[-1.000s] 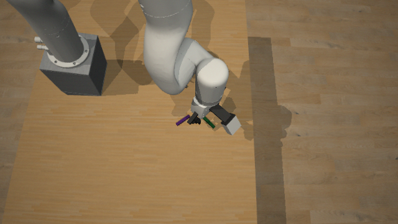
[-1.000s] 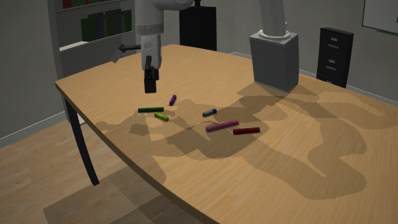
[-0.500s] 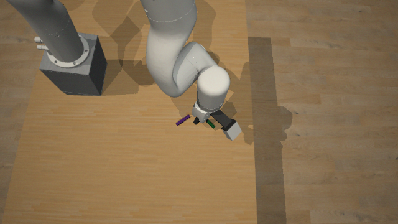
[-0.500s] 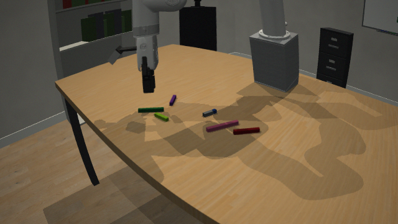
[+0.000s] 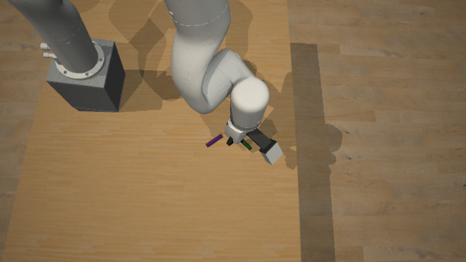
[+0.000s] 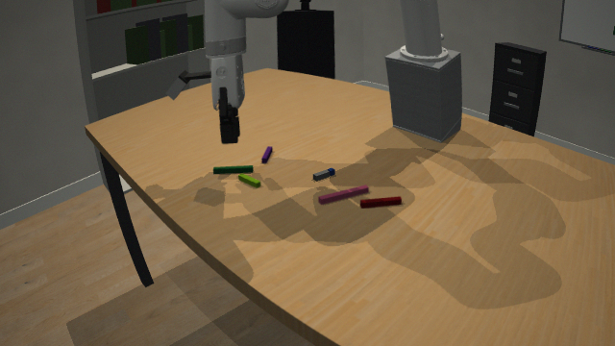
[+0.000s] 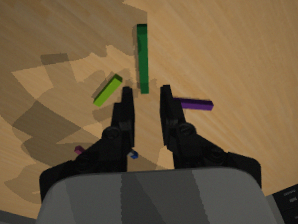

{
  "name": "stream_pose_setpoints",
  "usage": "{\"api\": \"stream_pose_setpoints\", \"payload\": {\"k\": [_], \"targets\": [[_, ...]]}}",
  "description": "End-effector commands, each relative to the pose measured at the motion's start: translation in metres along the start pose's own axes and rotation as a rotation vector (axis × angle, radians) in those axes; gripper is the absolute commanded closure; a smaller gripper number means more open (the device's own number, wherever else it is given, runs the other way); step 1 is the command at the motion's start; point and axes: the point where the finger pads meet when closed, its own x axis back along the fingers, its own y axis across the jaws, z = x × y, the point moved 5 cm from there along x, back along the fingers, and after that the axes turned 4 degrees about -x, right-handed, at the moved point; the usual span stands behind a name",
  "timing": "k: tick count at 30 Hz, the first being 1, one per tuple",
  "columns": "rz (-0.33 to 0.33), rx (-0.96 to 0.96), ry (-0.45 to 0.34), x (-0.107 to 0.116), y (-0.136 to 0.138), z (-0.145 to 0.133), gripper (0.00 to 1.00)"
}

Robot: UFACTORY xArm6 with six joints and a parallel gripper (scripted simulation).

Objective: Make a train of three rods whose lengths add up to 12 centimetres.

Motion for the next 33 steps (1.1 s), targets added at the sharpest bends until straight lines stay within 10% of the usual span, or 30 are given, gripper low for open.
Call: {"api": "stream_pose_setpoints", "payload": {"k": [1, 33], "targets": [[0.002, 0.000, 0.003, 0.001, -0.001, 0.001, 0.76], [0.001, 0.000, 0.003, -0.019, -0.001, 0.001, 0.76]]}}
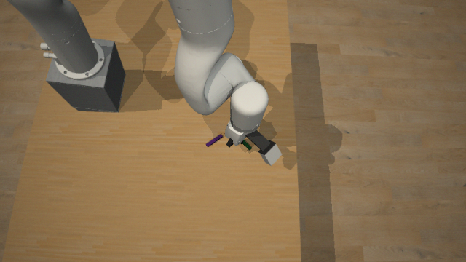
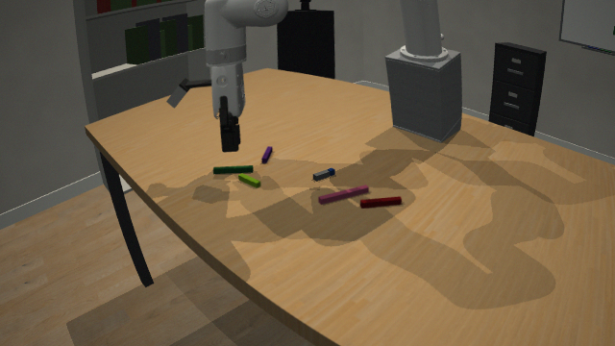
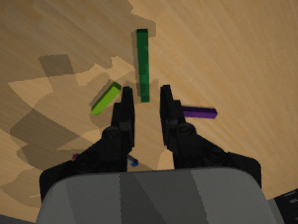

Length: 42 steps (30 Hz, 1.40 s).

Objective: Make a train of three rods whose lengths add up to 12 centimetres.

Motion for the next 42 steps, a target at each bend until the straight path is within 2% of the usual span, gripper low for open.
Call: {"api": "stream_pose_setpoints", "payload": {"k": [1, 21, 42], "targets": [[0.002, 0.000, 0.003, -0.005, -0.001, 0.001, 0.76], [0.002, 0.000, 0.003, -0.030, -0.001, 0.002, 0.76], [0.002, 0.000, 0.003, -0.034, -0.001, 0.002, 0.76]]}}
